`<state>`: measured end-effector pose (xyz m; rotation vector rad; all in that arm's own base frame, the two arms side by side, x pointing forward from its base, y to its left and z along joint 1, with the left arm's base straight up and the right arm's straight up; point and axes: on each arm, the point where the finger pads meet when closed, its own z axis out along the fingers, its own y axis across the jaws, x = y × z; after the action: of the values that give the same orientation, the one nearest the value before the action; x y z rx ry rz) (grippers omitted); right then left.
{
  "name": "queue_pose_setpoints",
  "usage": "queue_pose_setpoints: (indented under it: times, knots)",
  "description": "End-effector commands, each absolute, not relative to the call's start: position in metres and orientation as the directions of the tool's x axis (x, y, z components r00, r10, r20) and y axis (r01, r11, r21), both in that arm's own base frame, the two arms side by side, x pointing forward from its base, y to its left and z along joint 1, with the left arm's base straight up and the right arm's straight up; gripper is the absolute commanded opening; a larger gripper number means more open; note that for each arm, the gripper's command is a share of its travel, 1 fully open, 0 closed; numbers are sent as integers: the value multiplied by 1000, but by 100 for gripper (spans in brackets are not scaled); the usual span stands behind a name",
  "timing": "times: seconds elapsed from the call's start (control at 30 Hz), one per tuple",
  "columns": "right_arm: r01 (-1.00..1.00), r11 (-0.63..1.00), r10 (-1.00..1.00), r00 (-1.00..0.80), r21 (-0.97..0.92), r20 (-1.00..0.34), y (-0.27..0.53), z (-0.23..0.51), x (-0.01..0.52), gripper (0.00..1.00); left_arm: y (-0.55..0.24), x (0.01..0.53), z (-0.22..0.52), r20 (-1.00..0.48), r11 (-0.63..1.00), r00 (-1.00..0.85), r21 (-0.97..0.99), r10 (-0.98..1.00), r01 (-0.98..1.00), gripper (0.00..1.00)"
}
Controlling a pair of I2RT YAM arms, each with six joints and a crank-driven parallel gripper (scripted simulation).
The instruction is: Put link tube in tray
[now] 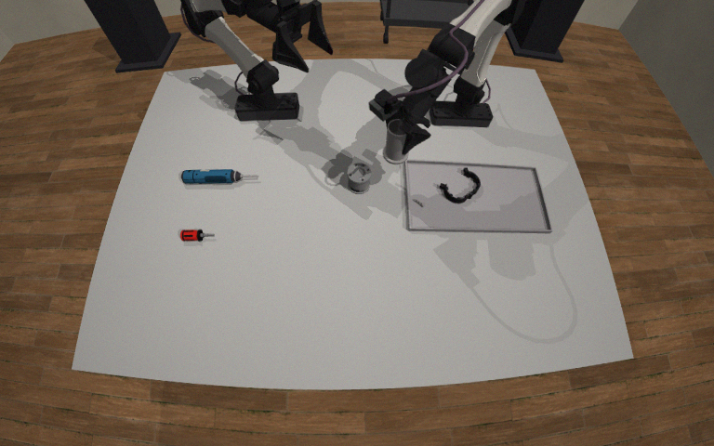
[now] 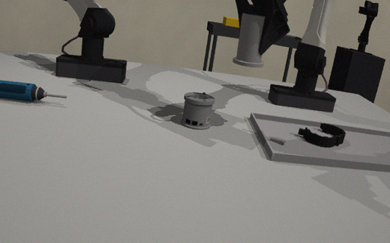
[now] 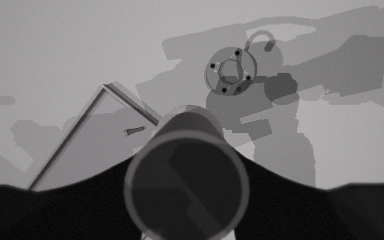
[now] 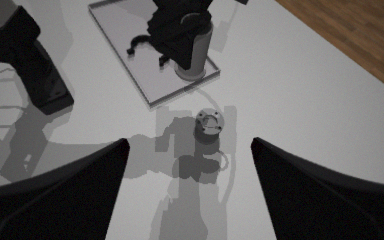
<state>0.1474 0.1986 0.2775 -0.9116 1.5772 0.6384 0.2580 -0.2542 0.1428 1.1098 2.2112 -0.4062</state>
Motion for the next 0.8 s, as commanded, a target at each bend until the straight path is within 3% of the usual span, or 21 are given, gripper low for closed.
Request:
queue_pose_setpoints:
  times: [0.0, 0.4, 0.77]
  knots:
    - [-829, 555, -150, -17, -70, -989, 211, 301, 154, 100, -242, 257, 161, -719, 518, -356, 7, 597, 855, 50]
    - [-849, 527, 13, 66, -49, -998, 313, 341, 203, 100, -95, 277, 118, -703, 527, -366, 14, 609, 850, 50]
    - [-881, 472, 84, 70, -22, -994, 425, 302, 231, 100, 10, 296, 96, -700, 593, -411, 22, 584, 805, 50]
